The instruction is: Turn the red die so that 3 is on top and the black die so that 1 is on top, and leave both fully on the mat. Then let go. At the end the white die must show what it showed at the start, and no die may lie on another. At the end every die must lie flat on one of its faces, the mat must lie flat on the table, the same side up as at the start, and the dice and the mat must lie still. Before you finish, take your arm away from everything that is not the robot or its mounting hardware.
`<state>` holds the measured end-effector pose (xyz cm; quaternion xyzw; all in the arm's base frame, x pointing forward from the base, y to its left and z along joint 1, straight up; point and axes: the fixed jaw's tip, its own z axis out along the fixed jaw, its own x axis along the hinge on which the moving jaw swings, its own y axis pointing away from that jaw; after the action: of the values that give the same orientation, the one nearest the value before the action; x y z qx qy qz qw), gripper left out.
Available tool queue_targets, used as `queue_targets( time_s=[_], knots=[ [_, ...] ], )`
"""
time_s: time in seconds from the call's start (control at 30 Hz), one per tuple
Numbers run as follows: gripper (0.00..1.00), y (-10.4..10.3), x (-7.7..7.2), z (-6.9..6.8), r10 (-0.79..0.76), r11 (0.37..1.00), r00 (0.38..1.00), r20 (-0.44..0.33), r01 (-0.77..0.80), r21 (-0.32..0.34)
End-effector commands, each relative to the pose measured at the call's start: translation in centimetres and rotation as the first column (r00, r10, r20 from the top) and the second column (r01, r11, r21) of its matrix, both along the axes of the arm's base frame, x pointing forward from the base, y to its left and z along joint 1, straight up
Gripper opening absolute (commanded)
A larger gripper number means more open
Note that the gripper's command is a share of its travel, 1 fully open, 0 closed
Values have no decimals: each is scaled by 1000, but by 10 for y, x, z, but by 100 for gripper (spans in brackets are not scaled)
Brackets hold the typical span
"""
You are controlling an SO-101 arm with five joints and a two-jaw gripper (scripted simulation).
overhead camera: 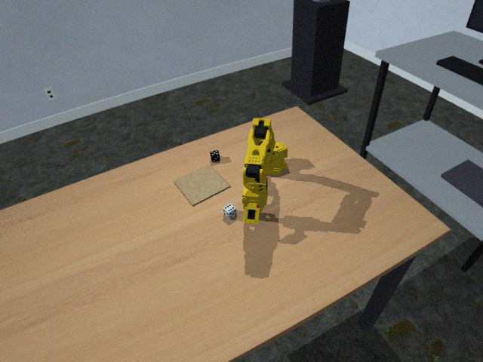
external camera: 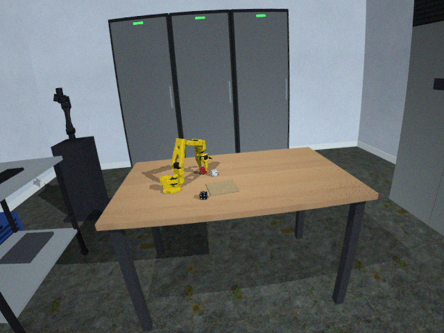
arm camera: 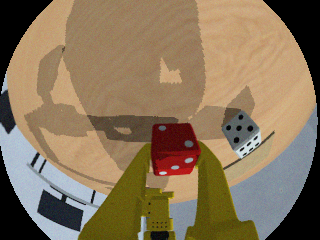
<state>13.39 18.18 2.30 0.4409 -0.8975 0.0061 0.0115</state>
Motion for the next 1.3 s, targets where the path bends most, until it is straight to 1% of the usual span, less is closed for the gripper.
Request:
queue_targets(
  time_s=[0.0, 0.07, 0.27, 0.43, 1.27],
  knots=[
    [0, 7, 5, 24, -1, 999, 999, 41, -2, 54],
    [0, 7, 5, 24, -1, 999, 999, 41, -2, 54],
    [0, 7, 3, 41, -1, 999, 999, 41, -2, 54],
    [0, 6, 2, 48, -1, 999, 999, 41, -2, 54],
    [0, 6, 2, 49, -1, 999, 999, 41, -1, 54]
  ],
)
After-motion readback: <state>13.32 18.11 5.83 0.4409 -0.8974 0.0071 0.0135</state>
